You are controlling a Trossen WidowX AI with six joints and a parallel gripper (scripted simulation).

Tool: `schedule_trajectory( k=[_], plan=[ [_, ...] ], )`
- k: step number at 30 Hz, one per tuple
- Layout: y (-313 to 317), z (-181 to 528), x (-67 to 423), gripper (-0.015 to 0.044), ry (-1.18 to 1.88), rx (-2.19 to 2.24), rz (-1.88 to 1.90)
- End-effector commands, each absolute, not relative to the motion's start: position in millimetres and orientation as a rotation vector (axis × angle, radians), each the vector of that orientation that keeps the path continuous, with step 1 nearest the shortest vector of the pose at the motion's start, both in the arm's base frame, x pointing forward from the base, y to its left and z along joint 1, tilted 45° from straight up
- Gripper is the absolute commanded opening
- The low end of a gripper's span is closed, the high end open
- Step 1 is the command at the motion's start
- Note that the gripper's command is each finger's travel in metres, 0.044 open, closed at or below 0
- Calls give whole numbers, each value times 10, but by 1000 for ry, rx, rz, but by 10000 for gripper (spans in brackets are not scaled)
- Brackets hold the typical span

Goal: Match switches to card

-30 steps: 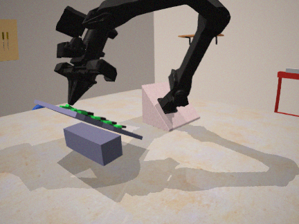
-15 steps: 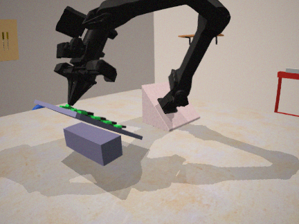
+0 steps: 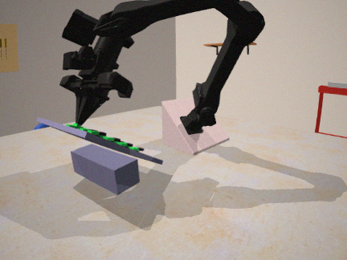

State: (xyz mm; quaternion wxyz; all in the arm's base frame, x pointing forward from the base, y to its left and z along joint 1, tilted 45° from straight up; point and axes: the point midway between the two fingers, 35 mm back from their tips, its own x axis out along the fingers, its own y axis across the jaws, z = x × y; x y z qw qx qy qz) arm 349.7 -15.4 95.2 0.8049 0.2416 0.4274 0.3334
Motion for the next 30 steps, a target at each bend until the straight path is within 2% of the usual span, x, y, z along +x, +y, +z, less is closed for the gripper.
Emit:
schedule_trajectory(
  k=[1, 22, 30],
  plan=[
    [-151, 939, 3498, 0, 920, 519, 710],
    [-130, 925, 3510, 0, 920, 519, 710],
    [-614, 1246, 3219, 0, 900, 527, 700]
  ],
)
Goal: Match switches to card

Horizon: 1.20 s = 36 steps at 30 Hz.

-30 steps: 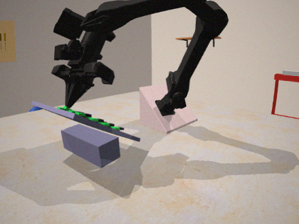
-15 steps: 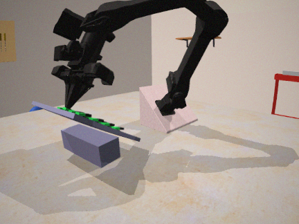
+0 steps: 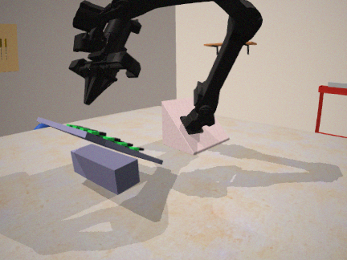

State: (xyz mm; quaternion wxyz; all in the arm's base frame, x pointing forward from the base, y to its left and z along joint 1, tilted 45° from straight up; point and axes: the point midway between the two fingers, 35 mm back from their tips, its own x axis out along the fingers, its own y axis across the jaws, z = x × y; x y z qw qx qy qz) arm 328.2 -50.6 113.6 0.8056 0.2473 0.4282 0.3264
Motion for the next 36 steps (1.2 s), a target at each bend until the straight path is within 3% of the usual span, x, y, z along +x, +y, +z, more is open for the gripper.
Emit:
schedule_trajectory(
  k=[1, 10, 36],
  plan=[
    [-614, 1246, 3219, 0, 900, 527, 700],
    [-384, 1217, 2795, 0, 902, 529, 700],
    [36, 938, 3048, 0, 923, 521, 710]
  ],
)
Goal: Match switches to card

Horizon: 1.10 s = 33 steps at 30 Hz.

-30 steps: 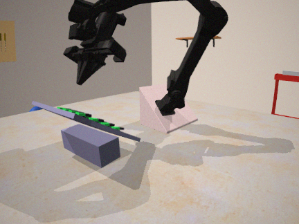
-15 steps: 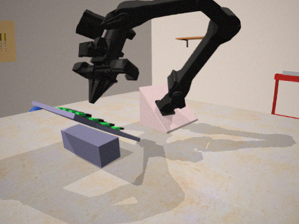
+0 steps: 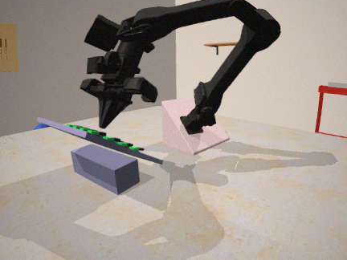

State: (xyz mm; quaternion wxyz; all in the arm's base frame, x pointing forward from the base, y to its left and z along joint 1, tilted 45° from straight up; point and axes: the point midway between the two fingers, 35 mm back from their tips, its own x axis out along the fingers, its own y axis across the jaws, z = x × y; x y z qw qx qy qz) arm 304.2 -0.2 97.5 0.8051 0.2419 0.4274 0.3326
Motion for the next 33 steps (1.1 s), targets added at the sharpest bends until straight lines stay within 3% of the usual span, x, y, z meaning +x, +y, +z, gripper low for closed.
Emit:
schedule_trajectory(
  k=[1, 33],
  plan=[
    [47, 931, 3054, 0, 922, 522, 710],
    [68, 917, 3066, 0, 922, 522, 710]
  ],
)
